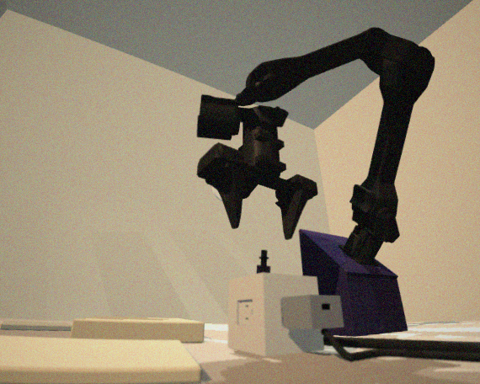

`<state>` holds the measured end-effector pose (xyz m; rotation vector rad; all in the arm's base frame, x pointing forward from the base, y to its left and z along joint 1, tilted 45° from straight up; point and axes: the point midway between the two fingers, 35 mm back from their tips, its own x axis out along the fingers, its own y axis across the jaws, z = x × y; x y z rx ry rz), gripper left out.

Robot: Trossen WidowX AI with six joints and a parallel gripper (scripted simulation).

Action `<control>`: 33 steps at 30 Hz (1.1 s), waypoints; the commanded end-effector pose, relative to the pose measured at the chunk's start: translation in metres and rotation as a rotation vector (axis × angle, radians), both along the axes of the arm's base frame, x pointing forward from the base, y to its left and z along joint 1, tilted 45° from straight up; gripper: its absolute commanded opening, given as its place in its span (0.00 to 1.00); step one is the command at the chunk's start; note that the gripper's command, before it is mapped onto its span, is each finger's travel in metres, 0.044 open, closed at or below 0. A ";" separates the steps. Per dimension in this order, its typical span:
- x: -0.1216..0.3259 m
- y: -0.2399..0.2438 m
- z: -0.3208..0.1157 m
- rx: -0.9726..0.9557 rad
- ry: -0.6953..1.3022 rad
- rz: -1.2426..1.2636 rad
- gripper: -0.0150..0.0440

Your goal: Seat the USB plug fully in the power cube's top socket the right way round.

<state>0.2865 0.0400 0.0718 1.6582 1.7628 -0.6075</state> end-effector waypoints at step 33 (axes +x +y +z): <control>0.001 0.020 -0.019 0.001 -0.002 0.000 0.91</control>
